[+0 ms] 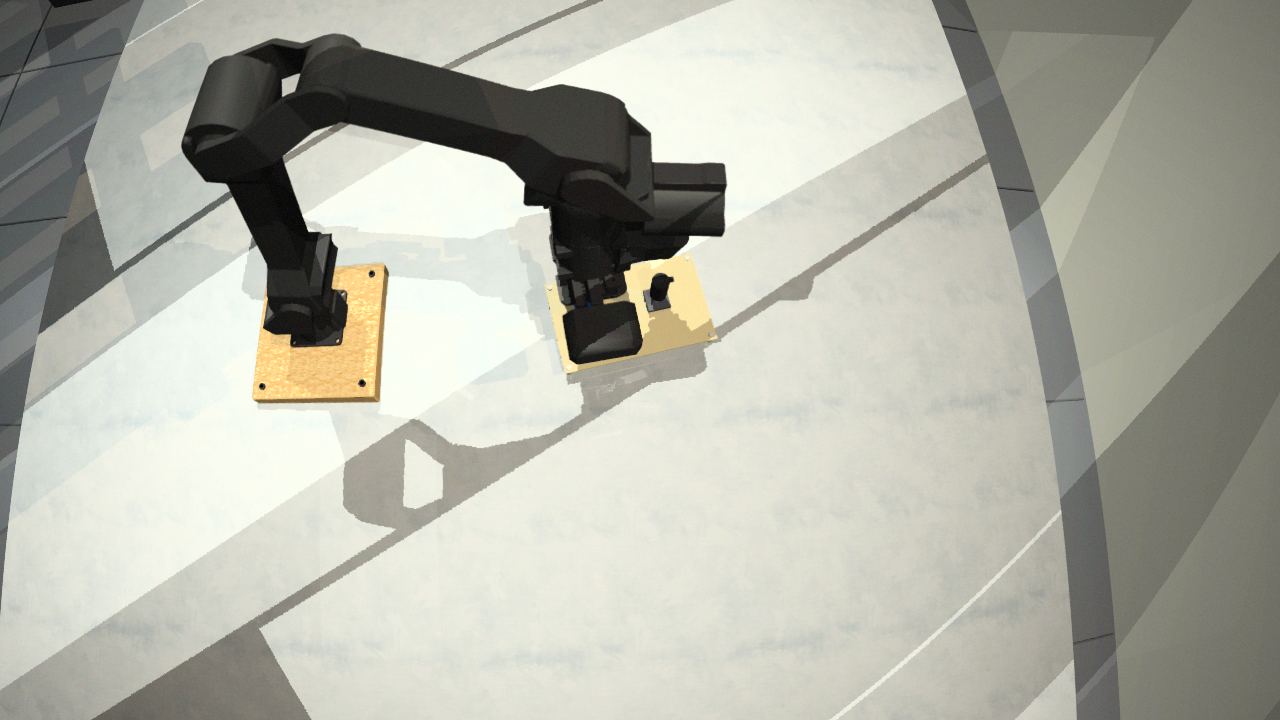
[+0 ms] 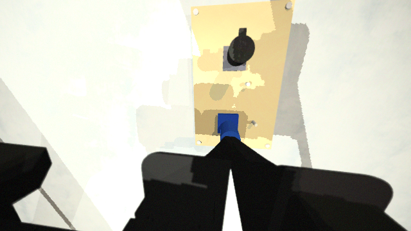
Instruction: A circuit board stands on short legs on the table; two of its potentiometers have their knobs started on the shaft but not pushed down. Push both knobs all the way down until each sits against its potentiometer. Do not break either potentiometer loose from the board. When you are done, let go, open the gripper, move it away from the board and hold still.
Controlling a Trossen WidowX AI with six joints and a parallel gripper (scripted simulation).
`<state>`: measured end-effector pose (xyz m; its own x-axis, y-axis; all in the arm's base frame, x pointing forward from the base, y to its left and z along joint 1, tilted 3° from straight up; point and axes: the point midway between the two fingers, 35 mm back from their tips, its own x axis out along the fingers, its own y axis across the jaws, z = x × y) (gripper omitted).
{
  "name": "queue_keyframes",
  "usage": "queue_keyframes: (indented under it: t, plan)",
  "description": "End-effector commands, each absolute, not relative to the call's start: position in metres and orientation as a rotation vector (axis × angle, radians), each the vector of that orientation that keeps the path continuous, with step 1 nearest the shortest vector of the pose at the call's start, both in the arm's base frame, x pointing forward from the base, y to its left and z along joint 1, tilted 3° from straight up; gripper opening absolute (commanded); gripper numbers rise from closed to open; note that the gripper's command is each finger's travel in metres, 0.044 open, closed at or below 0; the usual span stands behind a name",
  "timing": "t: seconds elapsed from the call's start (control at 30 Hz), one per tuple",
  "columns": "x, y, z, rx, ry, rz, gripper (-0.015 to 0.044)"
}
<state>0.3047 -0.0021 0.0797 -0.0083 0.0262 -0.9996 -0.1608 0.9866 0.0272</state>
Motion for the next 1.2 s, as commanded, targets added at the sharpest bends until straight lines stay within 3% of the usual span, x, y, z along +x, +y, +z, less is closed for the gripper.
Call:
queue_keyframes:
  t: [0.0,0.23,0.5,0.77,1.17]
  plan:
    - [0.306,-0.003,0.084,-0.110,1.576,0.147,0.0000]
    - [0.306,-0.003,0.094,-0.110,1.576,0.147,0.0000]
    - [0.304,-0.002,0.088,-0.104,1.584,0.148,0.0210]
    - [0.322,-0.025,0.093,0.006,1.532,-0.028,0.0000]
    - [0.331,-0.021,0.098,0.337,1.509,-0.340,0.0000]
